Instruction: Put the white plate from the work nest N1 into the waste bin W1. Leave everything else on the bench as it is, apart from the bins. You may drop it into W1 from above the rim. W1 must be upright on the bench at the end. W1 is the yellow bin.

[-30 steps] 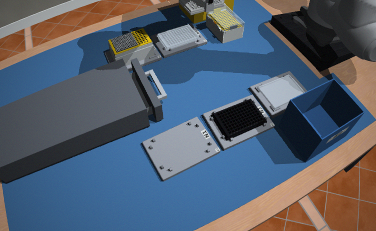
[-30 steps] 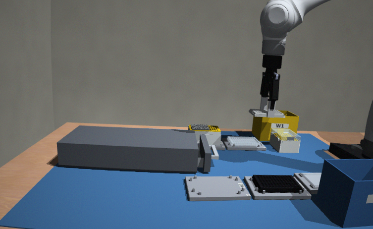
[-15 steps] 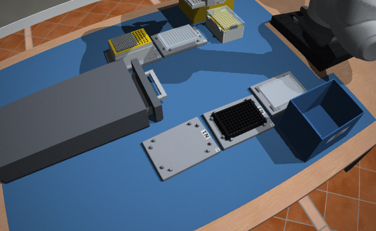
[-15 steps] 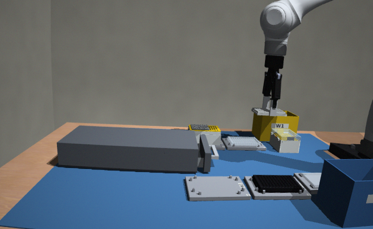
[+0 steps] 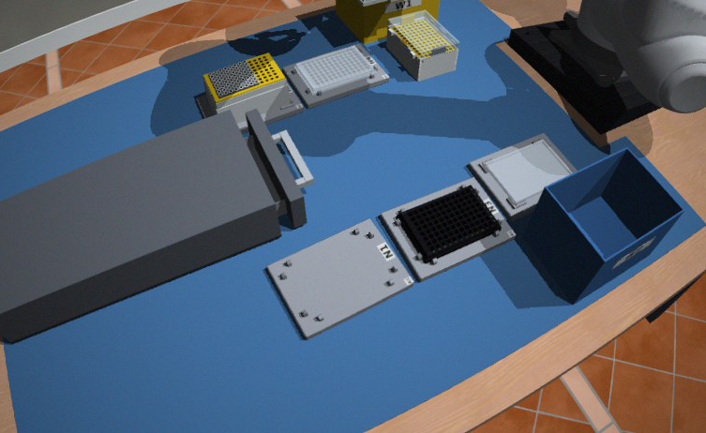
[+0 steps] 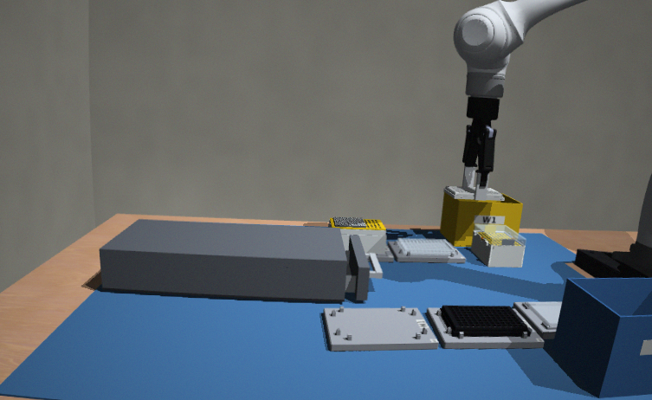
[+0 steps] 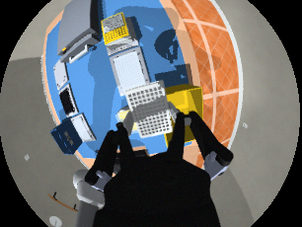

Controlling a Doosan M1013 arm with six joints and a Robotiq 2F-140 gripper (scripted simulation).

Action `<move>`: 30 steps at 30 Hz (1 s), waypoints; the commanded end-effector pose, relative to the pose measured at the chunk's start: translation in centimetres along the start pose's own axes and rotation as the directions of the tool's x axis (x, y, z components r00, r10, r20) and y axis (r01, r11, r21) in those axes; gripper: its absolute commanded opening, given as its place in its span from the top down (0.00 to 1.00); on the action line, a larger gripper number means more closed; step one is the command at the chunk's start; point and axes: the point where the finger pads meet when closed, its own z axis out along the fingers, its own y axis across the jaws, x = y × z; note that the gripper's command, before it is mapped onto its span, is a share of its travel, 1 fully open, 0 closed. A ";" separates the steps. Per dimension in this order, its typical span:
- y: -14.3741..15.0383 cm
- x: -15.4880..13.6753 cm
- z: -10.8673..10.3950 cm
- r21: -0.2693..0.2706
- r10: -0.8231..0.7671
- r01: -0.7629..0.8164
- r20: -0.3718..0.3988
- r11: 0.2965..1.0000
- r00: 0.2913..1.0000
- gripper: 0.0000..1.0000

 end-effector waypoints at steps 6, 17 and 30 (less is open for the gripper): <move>1.9 -1.3 0.0 0.000 0.000 0.000 0.000 1.000 1.000 0.90; 3.9 -2.7 0.0 0.000 0.000 0.000 0.000 1.000 1.000 0.90; 6.3 -4.4 0.0 0.000 0.000 0.000 0.000 1.000 1.000 0.90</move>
